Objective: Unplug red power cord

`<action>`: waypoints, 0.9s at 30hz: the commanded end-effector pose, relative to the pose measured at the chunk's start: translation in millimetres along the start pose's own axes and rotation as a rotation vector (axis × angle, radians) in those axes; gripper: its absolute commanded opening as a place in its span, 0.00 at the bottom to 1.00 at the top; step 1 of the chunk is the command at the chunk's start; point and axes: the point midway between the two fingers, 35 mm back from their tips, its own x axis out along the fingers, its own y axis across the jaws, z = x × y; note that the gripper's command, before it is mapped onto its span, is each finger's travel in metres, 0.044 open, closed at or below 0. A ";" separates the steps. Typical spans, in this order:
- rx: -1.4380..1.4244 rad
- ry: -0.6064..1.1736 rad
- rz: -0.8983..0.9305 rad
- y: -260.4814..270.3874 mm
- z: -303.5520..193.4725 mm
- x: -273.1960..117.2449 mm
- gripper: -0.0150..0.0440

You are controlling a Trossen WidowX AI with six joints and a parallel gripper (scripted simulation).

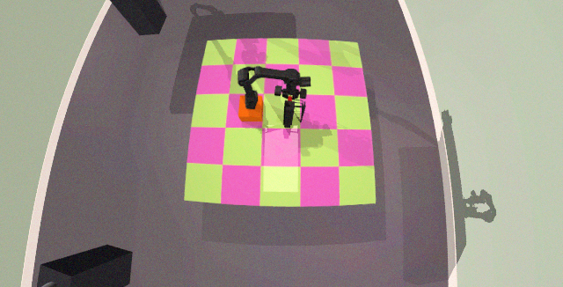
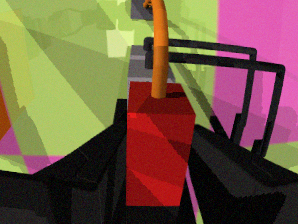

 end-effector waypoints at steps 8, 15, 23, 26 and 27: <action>-0.032 -0.080 -0.005 2.1 41.4 -6.5 0.25; -0.033 -0.082 -0.005 4.4 44.6 -6.5 0.34; -0.034 -0.082 -0.005 5.5 37.7 -4.3 0.70; -0.034 -0.082 -0.005 5.5 37.7 -4.3 0.83; -0.034 -0.082 -0.005 5.4 39.5 -4.8 0.88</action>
